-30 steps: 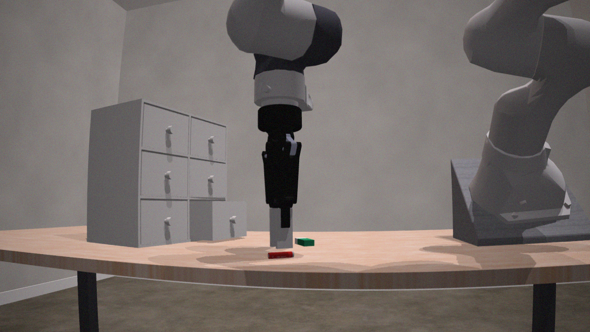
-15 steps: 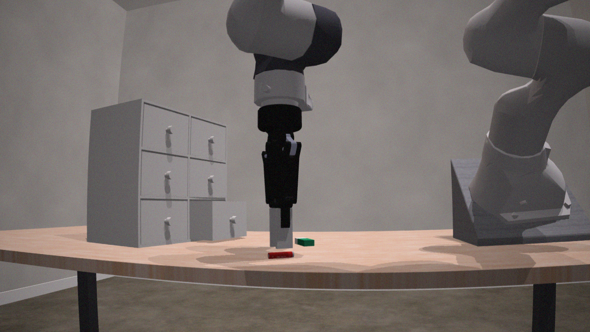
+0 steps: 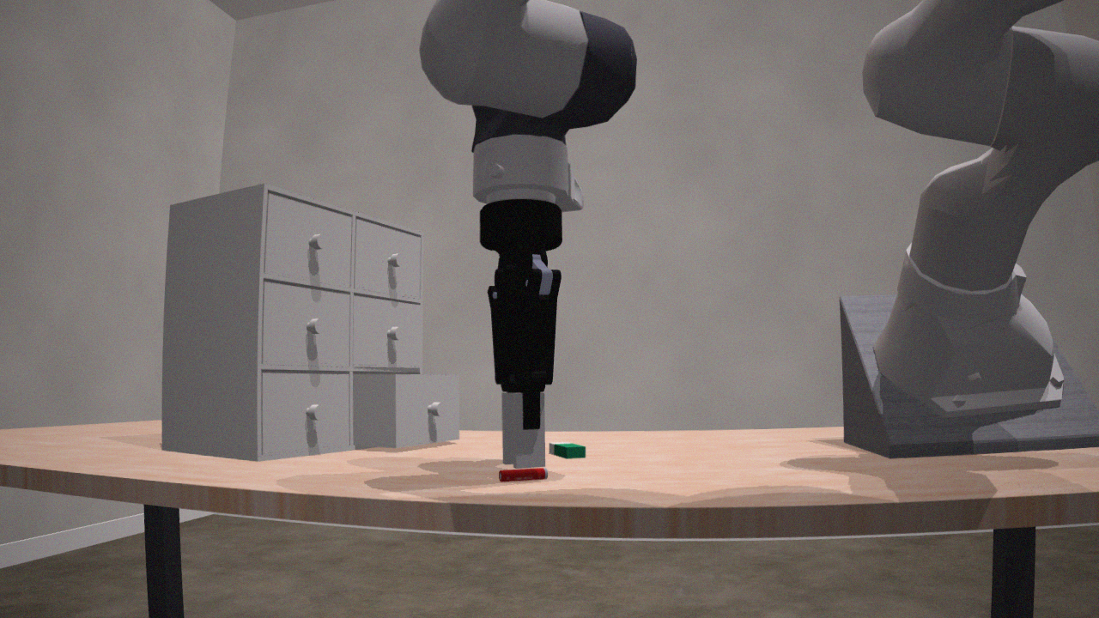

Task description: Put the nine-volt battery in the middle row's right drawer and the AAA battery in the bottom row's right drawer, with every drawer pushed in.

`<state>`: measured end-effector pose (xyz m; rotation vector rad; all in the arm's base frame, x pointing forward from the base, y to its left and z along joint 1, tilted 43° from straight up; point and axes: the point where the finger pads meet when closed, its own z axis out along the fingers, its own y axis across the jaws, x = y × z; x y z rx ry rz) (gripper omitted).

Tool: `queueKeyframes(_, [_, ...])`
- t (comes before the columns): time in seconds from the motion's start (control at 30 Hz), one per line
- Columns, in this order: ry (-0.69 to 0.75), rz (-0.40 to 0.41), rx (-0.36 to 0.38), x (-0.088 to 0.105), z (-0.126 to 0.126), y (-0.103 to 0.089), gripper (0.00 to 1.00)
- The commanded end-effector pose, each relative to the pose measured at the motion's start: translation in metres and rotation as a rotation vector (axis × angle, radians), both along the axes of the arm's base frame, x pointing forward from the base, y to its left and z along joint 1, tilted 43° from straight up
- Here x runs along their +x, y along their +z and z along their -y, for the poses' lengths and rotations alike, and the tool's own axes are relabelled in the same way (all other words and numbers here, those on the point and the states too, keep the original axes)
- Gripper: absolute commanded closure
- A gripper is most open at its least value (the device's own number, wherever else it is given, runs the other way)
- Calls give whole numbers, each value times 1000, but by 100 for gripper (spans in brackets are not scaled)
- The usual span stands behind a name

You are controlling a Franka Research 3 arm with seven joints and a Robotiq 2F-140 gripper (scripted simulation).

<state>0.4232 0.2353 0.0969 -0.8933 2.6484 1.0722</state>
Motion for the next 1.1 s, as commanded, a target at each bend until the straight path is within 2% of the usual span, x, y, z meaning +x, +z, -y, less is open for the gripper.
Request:
queueKeyframes(0.0, [4, 5, 6, 0, -5, -3, 85])
queueKeyframes(1.0, [4, 5, 6, 0, -10, -8, 85])
queueKeyframes(1.03, [4, 5, 6, 0, -10, -8, 97])
queueKeyframes(1.07, [4, 5, 6, 0, -10, -8, 97])
